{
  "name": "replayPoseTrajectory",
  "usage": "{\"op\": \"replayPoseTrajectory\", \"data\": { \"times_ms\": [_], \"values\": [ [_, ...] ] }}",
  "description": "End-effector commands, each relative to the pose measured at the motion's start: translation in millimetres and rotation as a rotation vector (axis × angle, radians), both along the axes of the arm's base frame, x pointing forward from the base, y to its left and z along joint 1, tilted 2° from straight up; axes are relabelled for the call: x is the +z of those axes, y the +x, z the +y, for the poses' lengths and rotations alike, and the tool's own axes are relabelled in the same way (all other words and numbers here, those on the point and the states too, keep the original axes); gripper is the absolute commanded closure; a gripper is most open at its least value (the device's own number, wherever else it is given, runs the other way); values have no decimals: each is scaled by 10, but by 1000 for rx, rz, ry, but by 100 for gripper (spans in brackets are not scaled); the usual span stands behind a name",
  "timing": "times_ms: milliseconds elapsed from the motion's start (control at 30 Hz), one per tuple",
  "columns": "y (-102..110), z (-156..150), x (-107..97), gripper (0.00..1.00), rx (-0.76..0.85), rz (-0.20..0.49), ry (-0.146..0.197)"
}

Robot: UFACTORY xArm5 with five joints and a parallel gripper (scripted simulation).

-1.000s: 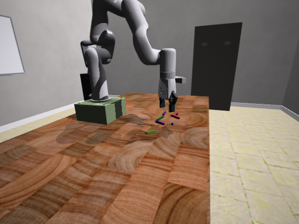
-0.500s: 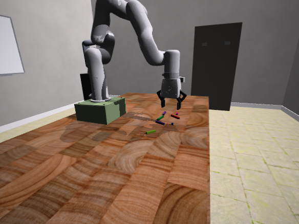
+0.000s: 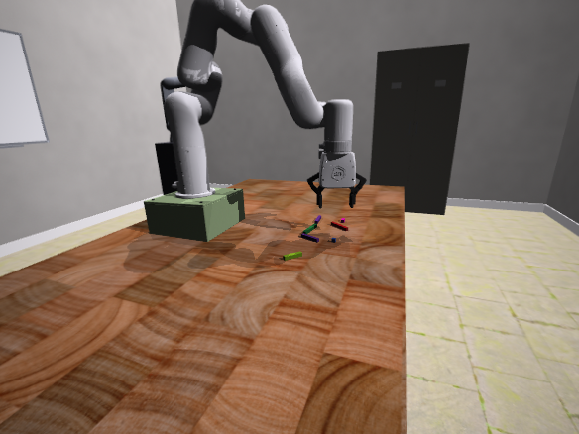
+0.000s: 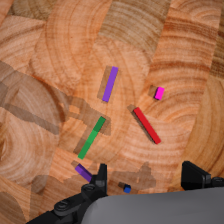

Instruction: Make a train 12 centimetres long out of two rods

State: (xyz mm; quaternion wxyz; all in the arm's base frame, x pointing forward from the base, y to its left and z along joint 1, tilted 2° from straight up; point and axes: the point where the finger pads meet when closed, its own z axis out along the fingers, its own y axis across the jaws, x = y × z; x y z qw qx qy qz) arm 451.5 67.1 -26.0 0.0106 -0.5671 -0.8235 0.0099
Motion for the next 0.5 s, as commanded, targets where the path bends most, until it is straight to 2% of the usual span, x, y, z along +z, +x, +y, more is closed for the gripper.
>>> {"op": "replayPoseTrajectory", "data": {
  "times_ms": [0,33,100,300,467],
  "values": [
    [22,103,3,0,128,-3,3],
    [22,103,3,0,128,-3,3],
    [25,207,-7,0,254,-2,6],
    [24,384,-22,0,467,-2,11],
    [20,475,-31,0,576,-1,13]
  ]
}}
